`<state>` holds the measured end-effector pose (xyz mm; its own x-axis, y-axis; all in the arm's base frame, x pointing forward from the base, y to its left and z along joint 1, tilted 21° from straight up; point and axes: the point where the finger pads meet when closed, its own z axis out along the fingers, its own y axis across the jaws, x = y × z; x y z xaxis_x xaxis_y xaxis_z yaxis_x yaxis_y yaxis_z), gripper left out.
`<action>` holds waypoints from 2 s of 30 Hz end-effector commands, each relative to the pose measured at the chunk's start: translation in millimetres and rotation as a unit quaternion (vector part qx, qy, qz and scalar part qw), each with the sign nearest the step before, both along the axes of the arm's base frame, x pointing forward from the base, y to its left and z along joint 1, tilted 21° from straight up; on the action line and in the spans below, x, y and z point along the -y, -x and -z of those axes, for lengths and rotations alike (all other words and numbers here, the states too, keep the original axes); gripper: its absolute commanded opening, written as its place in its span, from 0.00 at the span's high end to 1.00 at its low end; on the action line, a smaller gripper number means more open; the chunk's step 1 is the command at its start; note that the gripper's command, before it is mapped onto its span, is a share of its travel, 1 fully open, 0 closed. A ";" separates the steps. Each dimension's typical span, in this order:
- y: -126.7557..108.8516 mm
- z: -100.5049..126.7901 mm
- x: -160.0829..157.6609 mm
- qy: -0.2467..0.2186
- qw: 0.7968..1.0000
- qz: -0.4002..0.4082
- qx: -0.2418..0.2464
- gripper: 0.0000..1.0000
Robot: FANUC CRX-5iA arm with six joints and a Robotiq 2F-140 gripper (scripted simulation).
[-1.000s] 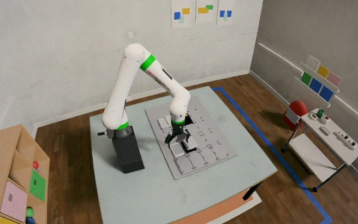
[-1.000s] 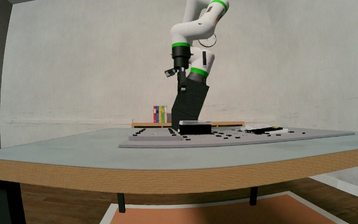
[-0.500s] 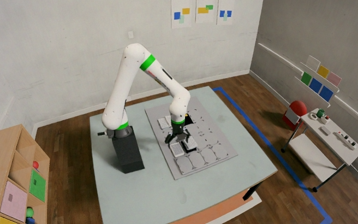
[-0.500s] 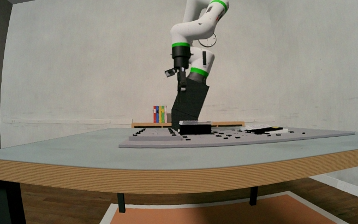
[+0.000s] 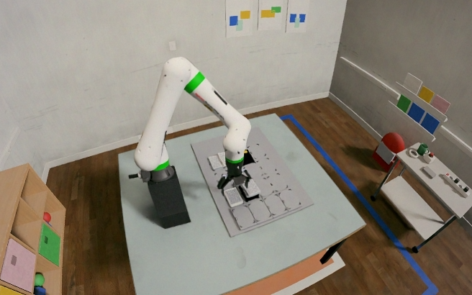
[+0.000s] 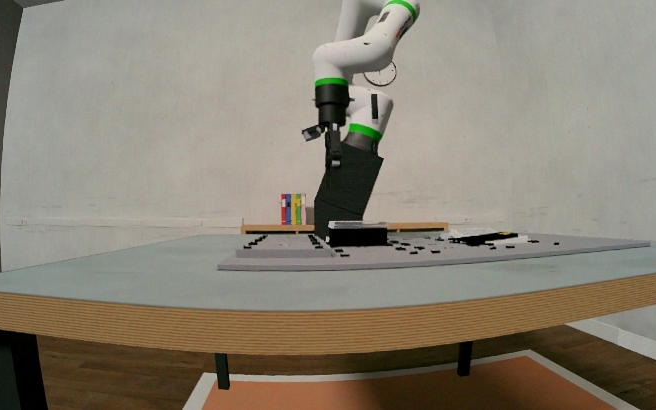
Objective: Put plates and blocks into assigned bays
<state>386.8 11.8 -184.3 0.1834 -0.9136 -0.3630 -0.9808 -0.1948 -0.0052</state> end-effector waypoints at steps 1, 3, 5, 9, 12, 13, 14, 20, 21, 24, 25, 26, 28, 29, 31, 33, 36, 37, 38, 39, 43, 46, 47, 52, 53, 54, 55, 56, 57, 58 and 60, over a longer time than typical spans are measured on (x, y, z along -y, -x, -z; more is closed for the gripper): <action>-0.6 -0.4 0.4 0.000 1.000 0.000 0.001 0.00; -0.6 -0.4 0.4 0.000 1.000 0.000 0.001 0.00; -0.6 -0.4 0.4 0.000 1.000 0.000 0.001 0.00; -8.5 -0.4 -1.1 0.000 1.000 0.000 0.001 0.00; -20.3 -0.5 -3.5 0.000 1.000 0.000 0.001 0.00; -24.2 -0.5 -4.2 0.000 1.000 0.000 0.001 0.00; -24.2 -0.5 -4.2 0.000 1.000 0.000 0.001 0.00; -43.8 -0.7 -8.1 0.000 1.000 0.000 0.001 0.00; -47.8 -0.7 -8.9 0.000 1.000 0.000 0.001 0.00; -59.5 -0.8 -11.2 0.000 1.000 0.000 0.001 0.00; -63.5 -0.8 -12.0 0.000 1.000 0.000 0.001 0.00; -67.4 -0.8 -12.8 0.000 1.000 0.000 0.001 0.00; -75.2 -0.9 -14.3 0.000 1.000 0.000 0.001 0.00; -79.2 -0.9 -15.1 0.000 1.000 0.000 0.001 0.00; -83.1 -1.0 -15.9 0.000 1.000 0.000 0.001 0.00; -87.0 -1.0 -16.7 0.000 1.000 0.000 0.001 0.00; -98.8 -1.1 -19.0 0.000 1.000 0.000 0.001 0.00; -102.7 -1.1 -19.8 0.000 1.000 0.000 0.001 0.00; -105.7 -1.1 -20.3 0.000 1.000 0.000 0.001 0.00; -105.7 -1.1 -20.3 0.000 1.000 0.000 0.001 0.00; -105.7 -1.1 -20.3 0.000 1.000 0.000 0.001 0.00; -105.6 -1.1 -20.3 0.000 1.000 0.000 0.001 0.00; -105.6 -1.1 -20.3 0.000 1.000 0.000 0.001 0.00; -105.6 -1.1 -20.3 0.000 1.000 0.000 0.001 0.00; -105.6 -1.1 -20.3 0.000 1.000 0.000 0.001 0.00; -105.6 -1.1 -20.3 0.000 1.000 0.000 0.001 0.00; -105.6 -1.1 -20.3 0.000 1.000 0.000 0.001 0.00; -105.6 -1.1 -20.3 0.000 1.000 0.000 0.001 0.00; -105.6 -1.1 -20.3 0.000 1.000 0.000 0.001 0.00; -105.6 -1.1 -20.3 0.000 1.000 0.000 0.001 0.00; -105.6 -1.1 -20.3 0.000 1.000 0.000 0.001 0.00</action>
<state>491.6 32.6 -183.8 0.1832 -0.9136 -0.3631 -0.9808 -0.1947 -0.0051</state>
